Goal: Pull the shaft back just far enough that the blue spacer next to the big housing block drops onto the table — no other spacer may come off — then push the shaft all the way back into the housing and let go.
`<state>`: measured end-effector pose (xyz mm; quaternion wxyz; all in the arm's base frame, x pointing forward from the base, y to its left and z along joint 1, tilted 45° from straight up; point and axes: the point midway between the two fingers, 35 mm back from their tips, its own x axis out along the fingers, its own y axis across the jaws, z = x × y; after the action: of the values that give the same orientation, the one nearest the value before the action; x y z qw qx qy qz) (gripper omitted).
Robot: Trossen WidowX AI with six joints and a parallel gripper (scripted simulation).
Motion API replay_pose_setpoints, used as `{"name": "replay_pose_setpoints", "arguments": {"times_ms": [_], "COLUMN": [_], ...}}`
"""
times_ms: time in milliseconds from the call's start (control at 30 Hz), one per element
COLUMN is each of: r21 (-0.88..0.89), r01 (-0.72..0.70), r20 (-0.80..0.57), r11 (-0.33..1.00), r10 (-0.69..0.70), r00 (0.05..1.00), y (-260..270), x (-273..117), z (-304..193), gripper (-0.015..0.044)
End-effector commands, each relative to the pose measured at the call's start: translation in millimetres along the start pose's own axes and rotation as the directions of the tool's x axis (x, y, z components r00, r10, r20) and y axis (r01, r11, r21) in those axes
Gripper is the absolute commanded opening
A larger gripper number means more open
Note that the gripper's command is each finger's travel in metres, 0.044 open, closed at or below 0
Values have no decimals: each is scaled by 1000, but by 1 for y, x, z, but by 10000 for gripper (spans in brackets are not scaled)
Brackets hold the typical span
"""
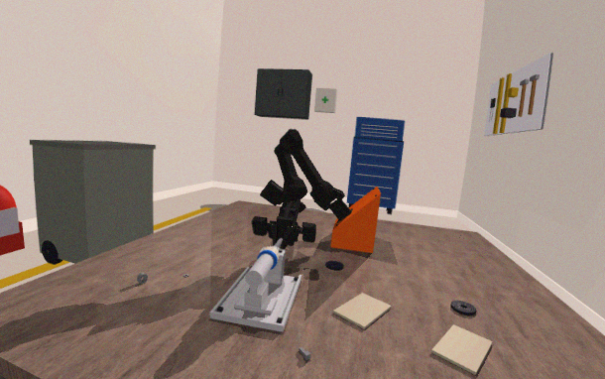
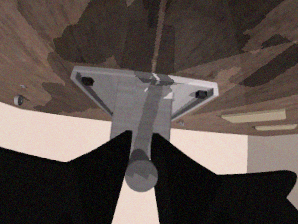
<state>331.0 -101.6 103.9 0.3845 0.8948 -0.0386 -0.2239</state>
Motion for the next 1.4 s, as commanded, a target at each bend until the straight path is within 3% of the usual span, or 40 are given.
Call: {"name": "replay_pose_setpoints", "arguments": {"times_ms": [0,1367], "r21": [-3,-3], "r01": [3,3], "r20": [1,1], "r11": [1000,1000], "r10": [-3,-3], "r00": [1000,1000], "y": [-1,-1], "x": [-1,-4], "z": [1,3], "gripper": [0,0]}}
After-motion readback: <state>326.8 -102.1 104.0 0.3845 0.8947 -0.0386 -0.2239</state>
